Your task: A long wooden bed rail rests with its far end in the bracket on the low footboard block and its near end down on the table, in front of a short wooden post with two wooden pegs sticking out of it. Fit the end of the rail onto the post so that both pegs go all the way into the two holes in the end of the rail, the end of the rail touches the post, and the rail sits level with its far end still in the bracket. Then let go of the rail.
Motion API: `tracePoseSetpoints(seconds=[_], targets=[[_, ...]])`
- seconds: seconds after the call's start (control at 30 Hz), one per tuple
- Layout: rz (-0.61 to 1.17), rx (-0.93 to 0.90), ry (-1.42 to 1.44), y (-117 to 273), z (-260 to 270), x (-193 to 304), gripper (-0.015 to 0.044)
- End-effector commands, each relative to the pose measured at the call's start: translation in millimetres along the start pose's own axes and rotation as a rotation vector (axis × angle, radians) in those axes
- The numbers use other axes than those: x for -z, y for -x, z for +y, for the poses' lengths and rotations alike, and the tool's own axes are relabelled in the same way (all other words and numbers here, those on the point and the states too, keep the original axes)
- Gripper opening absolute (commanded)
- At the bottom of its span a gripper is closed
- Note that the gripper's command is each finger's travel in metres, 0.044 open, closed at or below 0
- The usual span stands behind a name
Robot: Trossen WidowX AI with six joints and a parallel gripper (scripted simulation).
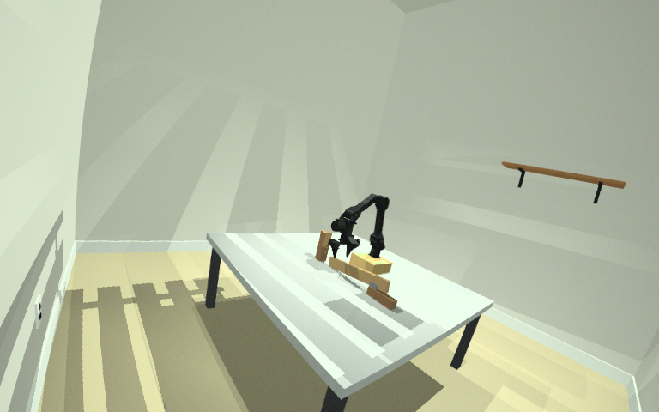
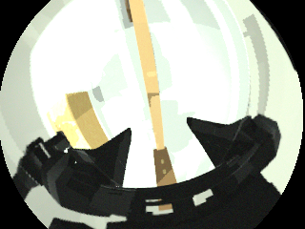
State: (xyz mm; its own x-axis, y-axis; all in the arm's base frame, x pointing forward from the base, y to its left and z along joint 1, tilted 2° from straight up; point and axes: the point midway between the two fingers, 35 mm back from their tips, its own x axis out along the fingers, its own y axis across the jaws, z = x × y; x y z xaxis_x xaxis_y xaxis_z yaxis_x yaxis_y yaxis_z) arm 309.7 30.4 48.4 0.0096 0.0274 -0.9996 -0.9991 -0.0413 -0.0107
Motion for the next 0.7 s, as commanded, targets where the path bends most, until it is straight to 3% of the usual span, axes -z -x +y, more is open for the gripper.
tracePoseSetpoints(seconds=[0.0,0.67], targets=[[0.005,-0.004,0.006,-7.0,0.8,0.6,0.044],[0.004,-0.006,0.003,-39.5,0.4,1.0,0.044]])
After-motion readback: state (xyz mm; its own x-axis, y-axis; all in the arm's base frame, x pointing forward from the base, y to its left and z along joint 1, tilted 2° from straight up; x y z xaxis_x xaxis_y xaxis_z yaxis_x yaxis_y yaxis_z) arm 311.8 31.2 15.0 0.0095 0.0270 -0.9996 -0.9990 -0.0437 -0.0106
